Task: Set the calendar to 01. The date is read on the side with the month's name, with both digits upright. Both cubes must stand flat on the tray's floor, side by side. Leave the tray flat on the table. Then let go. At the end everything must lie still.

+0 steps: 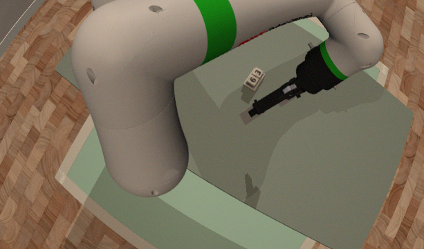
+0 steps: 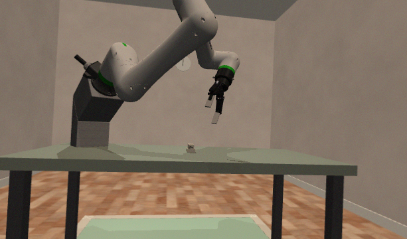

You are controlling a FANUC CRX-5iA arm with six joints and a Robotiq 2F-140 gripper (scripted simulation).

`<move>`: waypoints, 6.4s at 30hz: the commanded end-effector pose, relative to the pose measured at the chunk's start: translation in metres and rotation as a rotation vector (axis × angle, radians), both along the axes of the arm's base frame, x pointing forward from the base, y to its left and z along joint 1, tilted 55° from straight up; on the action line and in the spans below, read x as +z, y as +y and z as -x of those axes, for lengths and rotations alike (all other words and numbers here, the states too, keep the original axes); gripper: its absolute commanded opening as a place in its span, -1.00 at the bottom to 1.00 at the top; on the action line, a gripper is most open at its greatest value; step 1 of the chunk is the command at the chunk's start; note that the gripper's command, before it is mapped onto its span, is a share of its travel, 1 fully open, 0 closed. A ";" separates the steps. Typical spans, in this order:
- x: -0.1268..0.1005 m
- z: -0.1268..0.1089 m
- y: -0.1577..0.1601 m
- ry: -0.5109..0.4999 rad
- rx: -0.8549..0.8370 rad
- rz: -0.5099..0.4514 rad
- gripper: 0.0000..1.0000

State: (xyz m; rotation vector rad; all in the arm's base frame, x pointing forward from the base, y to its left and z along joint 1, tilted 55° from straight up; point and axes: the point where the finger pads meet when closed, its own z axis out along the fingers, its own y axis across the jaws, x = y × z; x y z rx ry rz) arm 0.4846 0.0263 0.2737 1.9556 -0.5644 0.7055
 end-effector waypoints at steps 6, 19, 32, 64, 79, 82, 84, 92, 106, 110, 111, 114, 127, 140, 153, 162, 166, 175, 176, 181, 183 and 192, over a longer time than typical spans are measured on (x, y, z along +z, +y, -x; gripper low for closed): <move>-0.067 0.000 0.029 0.085 0.307 -0.048 1.00; -0.146 0.028 0.062 0.219 0.610 -0.096 1.00; -0.158 0.034 0.066 0.241 0.652 -0.103 1.00; -0.166 0.024 0.058 0.752 0.945 0.224 1.00; -0.172 0.018 0.052 1.128 1.135 0.477 1.00; -0.173 0.018 0.052 1.154 1.148 0.495 1.00; -0.174 0.017 0.051 1.221 1.178 0.541 1.00; -0.177 0.014 0.048 1.406 1.260 0.670 1.00; -0.178 0.014 0.047 1.459 1.282 0.708 -0.44; -0.178 0.014 0.047 1.459 1.282 0.708 -0.44; -0.178 0.014 0.047 1.459 1.282 0.708 -0.44; -0.178 0.014 0.047 1.459 1.282 0.708 -0.44; -0.178 0.014 0.047 1.459 1.282 0.708 -0.44; -0.178 0.013 0.047 1.459 1.282 0.708 -0.44; -0.183 0.008 0.043 1.459 1.283 0.708 -0.44; -0.190 0.000 0.036 1.459 1.283 0.708 -0.44; -0.192 -0.002 0.034 1.459 1.283 0.708 -0.44; -0.199 -0.010 0.026 1.459 1.283 0.708 -0.44; -0.200 -0.011 0.025 1.459 1.283 0.708 -0.44; -0.203 -0.015 0.022 1.459 1.283 0.708 -0.44; -0.203 -0.015 0.022 1.459 1.283 0.708 -0.44; -0.206 -0.018 0.019 1.459 1.283 0.708 -0.44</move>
